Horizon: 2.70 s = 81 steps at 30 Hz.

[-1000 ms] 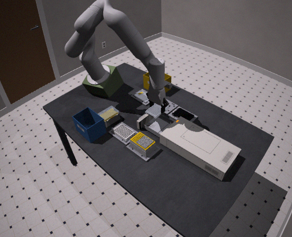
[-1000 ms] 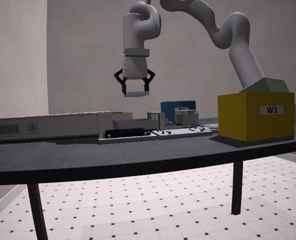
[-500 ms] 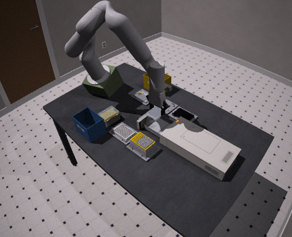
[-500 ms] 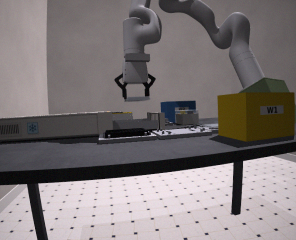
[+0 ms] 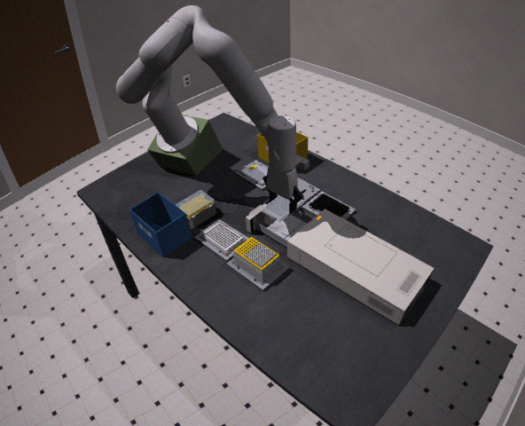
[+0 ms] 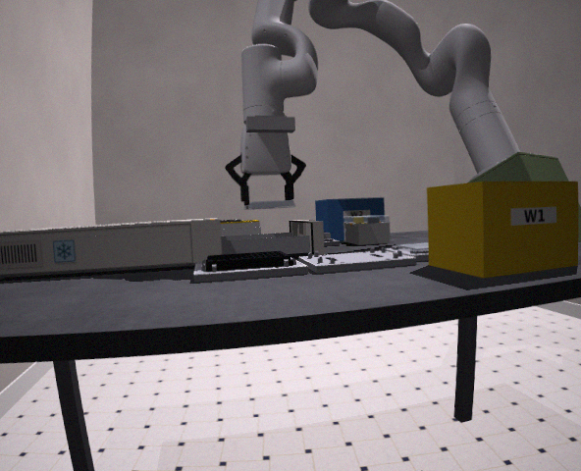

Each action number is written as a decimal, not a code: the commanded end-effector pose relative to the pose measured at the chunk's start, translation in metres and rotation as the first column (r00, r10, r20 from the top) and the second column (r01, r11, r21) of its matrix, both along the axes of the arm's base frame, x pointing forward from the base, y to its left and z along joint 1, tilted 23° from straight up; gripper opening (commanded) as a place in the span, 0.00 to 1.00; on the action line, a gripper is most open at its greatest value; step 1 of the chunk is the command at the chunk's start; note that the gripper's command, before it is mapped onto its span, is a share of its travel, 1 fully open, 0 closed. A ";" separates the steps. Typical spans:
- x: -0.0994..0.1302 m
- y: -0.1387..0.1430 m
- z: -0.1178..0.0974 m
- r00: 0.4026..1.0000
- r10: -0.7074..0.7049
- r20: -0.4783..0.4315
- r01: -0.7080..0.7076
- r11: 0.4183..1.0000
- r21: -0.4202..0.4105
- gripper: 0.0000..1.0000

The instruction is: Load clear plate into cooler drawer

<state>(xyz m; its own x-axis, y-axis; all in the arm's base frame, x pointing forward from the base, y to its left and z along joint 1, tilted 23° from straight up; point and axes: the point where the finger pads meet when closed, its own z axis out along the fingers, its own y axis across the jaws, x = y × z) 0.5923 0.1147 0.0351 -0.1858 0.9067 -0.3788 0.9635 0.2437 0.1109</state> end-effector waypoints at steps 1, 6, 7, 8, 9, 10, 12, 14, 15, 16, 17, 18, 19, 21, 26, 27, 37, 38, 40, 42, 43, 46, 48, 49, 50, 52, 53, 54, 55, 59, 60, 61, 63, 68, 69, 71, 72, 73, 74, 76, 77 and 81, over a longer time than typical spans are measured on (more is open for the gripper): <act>0.002 -0.002 -0.007 1.000 0.000 0.002 0.000 1.000 0.000 0.00; 0.004 -0.005 -0.015 1.000 0.000 0.002 0.000 1.000 0.000 0.00; 0.004 -0.006 -0.016 1.000 0.000 0.002 0.000 1.000 0.000 0.00; 0.004 -0.006 -0.016 1.000 0.000 0.002 0.000 1.000 0.000 0.00; 0.004 -0.006 -0.016 1.000 0.000 0.002 0.000 1.000 0.000 0.00; 0.005 -0.006 -0.018 1.000 0.000 0.002 0.000 1.000 0.000 0.00; 0.005 -0.007 -0.021 1.000 0.000 0.002 0.000 1.000 0.000 0.00; 0.006 -0.009 -0.024 1.000 0.000 0.002 0.000 1.000 0.000 0.00; 0.006 -0.009 -0.025 1.000 0.000 0.002 0.000 1.000 0.000 0.00; 0.006 -0.010 -0.027 1.000 0.000 0.002 0.000 1.000 0.000 0.00; 0.007 -0.010 -0.029 1.000 0.000 0.002 0.000 1.000 0.000 0.00; 0.007 -0.011 -0.030 1.000 0.000 0.002 0.000 1.000 0.000 0.00; 0.007 -0.011 -0.032 1.000 0.000 0.002 0.000 1.000 0.000 0.00; 0.008 -0.013 -0.035 1.000 0.000 0.002 0.000 1.000 0.000 0.00; 0.009 -0.014 -0.039 1.000 0.000 0.002 0.000 1.000 0.000 0.00; 0.009 -0.015 -0.041 1.000 0.000 0.002 0.000 1.000 0.000 0.00; 0.013 -0.021 -0.056 1.000 0.000 0.002 0.000 1.000 0.000 0.00; 0.013 -0.021 -0.058 1.000 0.000 0.002 0.000 1.000 0.000 0.00; 0.014 -0.022 -0.061 1.000 0.000 0.002 0.000 1.000 0.000 0.00; 0.014 -0.023 -0.062 1.000 0.000 0.002 0.000 1.000 0.000 0.00; 0.014 -0.023 -0.062 1.000 0.000 0.002 0.000 1.000 0.000 0.00; 0.014 -0.023 -0.062 1.000 0.000 0.002 0.000 1.000 0.000 0.00; 0.014 -0.023 -0.062 1.000 0.000 0.002 0.000 1.000 0.000 0.00; 0.014 -0.023 -0.062 1.000 0.000 0.002 0.000 1.000 0.000 0.00; 0.014 -0.023 -0.062 1.000 0.000 0.002 0.000 1.000 0.000 0.00; 0.014 -0.023 -0.062 1.000 0.000 0.002 0.000 1.000 0.000 0.00; 0.014 -0.023 -0.062 1.000 0.000 0.002 0.000 1.000 0.000 0.00; 0.014 -0.023 -0.062 1.000 0.000 0.002 0.000 1.000 0.000 0.00; 0.014 -0.023 -0.062 1.000 0.000 0.002 0.000 1.000 0.000 0.00; 0.014 -0.023 -0.062 1.000 0.000 0.002 0.000 1.000 0.000 0.00; 0.014 -0.023 -0.062 1.000 0.000 0.002 0.000 1.000 0.000 0.00; 0.014 -0.023 -0.062 1.000 0.000 0.002 0.000 1.000 0.000 0.00; 0.014 -0.023 -0.062 1.000 0.000 0.002 0.000 1.000 0.000 0.00; 0.014 -0.023 -0.062 1.000 0.000 0.002 0.000 1.000 0.000 0.00; 0.014 -0.023 -0.062 1.000 0.000 0.002 0.000 1.000 0.000 0.00; 0.014 -0.023 -0.062 1.000 0.000 0.002 0.000 1.000 0.000 0.00; 0.014 -0.023 -0.062 1.000 0.000 0.002 0.000 1.000 0.000 0.00; 0.014 -0.023 -0.062 1.000 0.000 0.002 0.000 1.000 0.000 0.00; 0.014 -0.023 -0.062 1.000 0.000 0.002 0.000 1.000 0.000 0.00; 0.014 -0.023 -0.062 1.000 0.000 0.002 0.000 1.000 0.000 0.00; 0.014 -0.023 -0.062 1.000 0.000 0.002 0.000 1.000 0.000 0.00; 0.014 -0.023 -0.062 1.000 0.000 0.002 0.000 1.000 0.000 0.00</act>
